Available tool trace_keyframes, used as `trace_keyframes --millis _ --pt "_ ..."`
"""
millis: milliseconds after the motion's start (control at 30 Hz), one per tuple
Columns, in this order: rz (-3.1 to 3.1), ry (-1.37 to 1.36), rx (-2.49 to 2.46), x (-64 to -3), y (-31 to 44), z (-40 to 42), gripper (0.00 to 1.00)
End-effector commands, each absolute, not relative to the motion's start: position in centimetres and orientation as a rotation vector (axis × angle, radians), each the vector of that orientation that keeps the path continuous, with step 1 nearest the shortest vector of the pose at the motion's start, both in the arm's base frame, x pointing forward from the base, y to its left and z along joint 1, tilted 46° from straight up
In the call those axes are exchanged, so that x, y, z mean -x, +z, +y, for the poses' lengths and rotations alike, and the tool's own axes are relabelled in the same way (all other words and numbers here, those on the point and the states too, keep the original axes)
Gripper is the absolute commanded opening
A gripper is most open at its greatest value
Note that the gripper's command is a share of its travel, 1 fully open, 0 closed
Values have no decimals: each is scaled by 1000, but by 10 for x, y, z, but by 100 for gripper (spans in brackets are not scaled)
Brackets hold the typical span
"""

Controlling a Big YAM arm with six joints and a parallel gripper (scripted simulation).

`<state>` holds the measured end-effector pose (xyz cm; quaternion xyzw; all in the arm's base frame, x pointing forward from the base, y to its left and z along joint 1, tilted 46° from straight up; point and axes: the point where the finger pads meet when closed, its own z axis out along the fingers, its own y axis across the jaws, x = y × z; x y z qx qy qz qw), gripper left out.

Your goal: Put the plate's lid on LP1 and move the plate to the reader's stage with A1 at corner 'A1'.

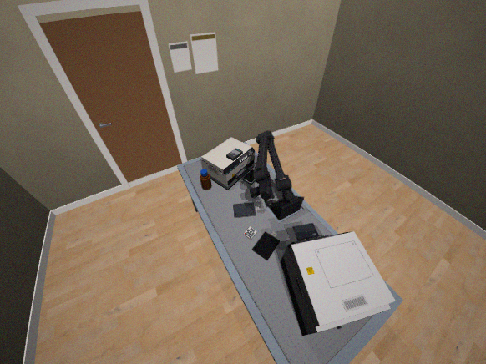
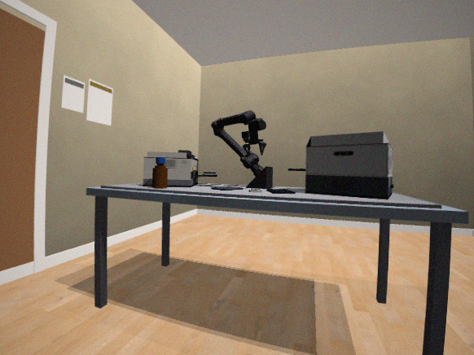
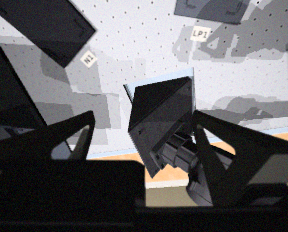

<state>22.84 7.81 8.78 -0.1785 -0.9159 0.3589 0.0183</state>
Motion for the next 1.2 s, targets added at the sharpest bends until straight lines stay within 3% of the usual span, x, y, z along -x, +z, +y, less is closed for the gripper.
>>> trace_keyframes --millis 0,433,900,1167 --pt "-2876 1111 350 -242 98 94 100" --pt "-2830 1222 -104 -236 96 96 100" --pt "-2856 1198 61 -236 94 87 100" --pt "-2885 1033 -133 -259 129 64 100"
